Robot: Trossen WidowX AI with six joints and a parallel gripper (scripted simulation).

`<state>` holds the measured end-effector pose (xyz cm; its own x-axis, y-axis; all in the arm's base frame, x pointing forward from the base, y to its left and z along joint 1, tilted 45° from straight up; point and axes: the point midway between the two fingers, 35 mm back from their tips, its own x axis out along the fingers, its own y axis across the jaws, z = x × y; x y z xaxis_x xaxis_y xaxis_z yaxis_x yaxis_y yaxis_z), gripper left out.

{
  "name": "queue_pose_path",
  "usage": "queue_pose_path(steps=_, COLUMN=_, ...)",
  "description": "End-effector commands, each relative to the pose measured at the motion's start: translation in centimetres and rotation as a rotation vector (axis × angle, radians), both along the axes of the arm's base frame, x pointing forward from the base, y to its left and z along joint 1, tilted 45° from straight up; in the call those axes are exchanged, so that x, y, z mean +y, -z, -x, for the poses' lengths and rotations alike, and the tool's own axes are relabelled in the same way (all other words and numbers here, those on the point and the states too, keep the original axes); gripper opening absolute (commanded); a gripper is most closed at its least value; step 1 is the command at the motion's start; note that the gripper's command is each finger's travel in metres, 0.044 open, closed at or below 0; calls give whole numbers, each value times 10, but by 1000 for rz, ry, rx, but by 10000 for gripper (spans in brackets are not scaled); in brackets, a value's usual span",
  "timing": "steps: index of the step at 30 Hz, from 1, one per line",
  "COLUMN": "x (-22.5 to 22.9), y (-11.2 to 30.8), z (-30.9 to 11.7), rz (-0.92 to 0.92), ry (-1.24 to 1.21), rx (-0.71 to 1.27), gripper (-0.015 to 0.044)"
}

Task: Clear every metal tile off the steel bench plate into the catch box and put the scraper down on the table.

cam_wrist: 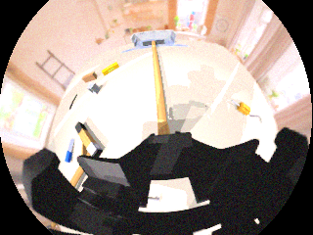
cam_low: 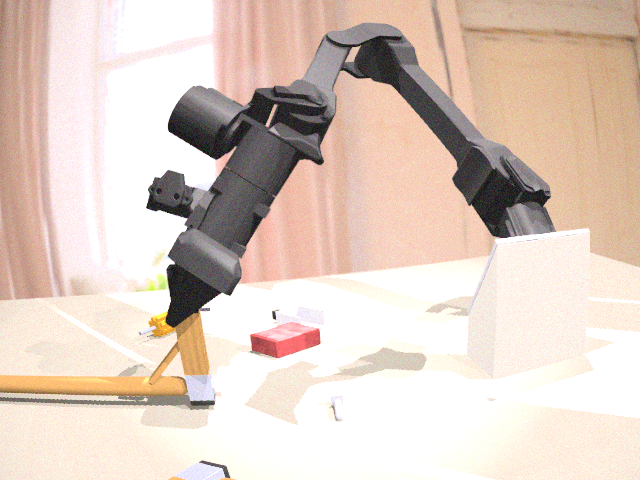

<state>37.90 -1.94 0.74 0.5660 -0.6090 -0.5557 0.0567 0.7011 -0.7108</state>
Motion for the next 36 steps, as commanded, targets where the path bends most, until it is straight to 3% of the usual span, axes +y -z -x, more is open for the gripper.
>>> queue_pose_path(steps=1, x=3, y=-5, z=5, rz=-3, ry=-4, rx=-21, gripper=0)
queue_pose_path(steps=36, x=-2, y=-2, z=61, rz=-2, ry=-9, rx=-22, gripper=0)
